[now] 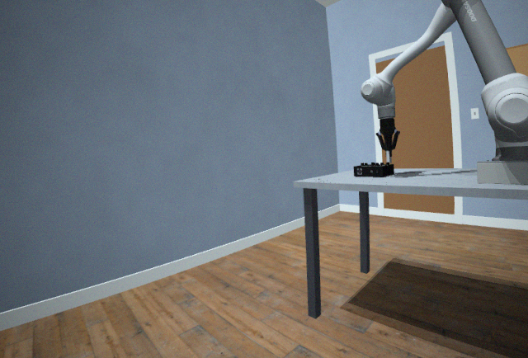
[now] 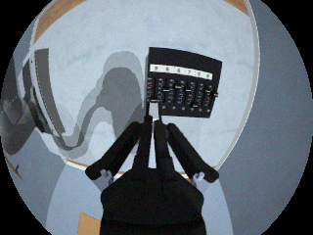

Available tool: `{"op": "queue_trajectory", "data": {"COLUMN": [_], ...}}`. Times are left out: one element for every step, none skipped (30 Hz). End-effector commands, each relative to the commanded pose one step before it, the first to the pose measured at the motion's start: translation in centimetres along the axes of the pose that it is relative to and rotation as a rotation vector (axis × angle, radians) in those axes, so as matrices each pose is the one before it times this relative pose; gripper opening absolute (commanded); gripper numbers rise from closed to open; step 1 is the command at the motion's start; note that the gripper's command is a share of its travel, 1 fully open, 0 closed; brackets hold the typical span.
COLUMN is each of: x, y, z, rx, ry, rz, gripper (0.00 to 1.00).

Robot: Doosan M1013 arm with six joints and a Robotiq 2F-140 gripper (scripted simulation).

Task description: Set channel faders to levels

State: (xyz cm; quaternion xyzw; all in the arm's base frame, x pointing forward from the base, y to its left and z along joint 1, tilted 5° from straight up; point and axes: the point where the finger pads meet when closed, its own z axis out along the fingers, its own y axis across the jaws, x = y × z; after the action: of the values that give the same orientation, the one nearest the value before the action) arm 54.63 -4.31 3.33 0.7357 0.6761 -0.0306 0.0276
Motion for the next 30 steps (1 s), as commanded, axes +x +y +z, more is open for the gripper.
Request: {"op": "queue_trajectory", "data": {"x": [0.091, 0.044, 0.045, 0.046, 0.047, 0.049, 0.05, 0.051, 0.052, 0.053, 0.054, 0.055, 0.056, 0.057, 0.0, 0.0, 0.058, 0.058, 0.059, 0.06, 0.06, 0.061, 0.061, 0.061, 0.062, 0.062, 0.062, 0.062, 0.062, 0.062], "y": [0.0, 0.0, 0.0, 0.0, 0.0, 0.0, 0.0, 0.0, 0.0, 0.0, 0.0, 0.0, 0.0, 0.0, 0.0, 0.0, 0.0, 0.0, 0.0, 0.0, 0.0, 0.0, 0.0, 0.0, 0.0, 0.0, 0.0, 0.0, 0.0, 0.0], "z": [-0.008, 0.0, 0.0, 0.0, 0.0, 0.0, 0.0, 0.0, 0.0, 0.0, 0.0, 0.0, 0.0, 0.0, 0.0, 0.0, 0.0, 0.0, 0.0, 0.0, 0.0, 0.0, 0.0, 0.0, 0.0, 0.0, 0.0, 0.0, 0.0, 0.0], "rx": [-0.00009, 0.0, 0.0, 0.0, 0.0, 0.0, 0.0, 0.0, 0.0, 0.0, 0.0, 0.0, 0.0, 0.0, 0.0, 0.0, 0.0, 0.0, 0.0, 0.0, 0.0, 0.0, 0.0, 0.0, 0.0, 0.0, 0.0, 0.0, 0.0, 0.0], "ry": [0.00016, 0.0, 0.0, 0.0, 0.0, 0.0, 0.0, 0.0, 0.0, 0.0, 0.0, 0.0, 0.0, 0.0, 0.0, 0.0, 0.0, 0.0, 0.0, 0.0, 0.0, 0.0, 0.0, 0.0, 0.0, 0.0, 0.0, 0.0, 0.0, 0.0], "rz": [-0.00002, 0.0, 0.0, 0.0, 0.0, 0.0, 0.0, 0.0, 0.0, 0.0, 0.0, 0.0, 0.0, 0.0, 0.0, 0.0, 0.0, 0.0, 0.0, 0.0, 0.0, 0.0, 0.0, 0.0, 0.0, 0.0, 0.0, 0.0, 0.0, 0.0], "gripper": [0.0, 0.0, 0.0, 0.0, 0.0, 0.0, 0.0, 0.0, 0.0, 0.0, 0.0, 0.0, 0.0, 0.0, 0.0, 0.0, 0.0, 0.0, 0.0, 0.0, 0.0, 0.0, 0.0, 0.0, 0.0, 0.0, 0.0, 0.0, 0.0, 0.0]}}
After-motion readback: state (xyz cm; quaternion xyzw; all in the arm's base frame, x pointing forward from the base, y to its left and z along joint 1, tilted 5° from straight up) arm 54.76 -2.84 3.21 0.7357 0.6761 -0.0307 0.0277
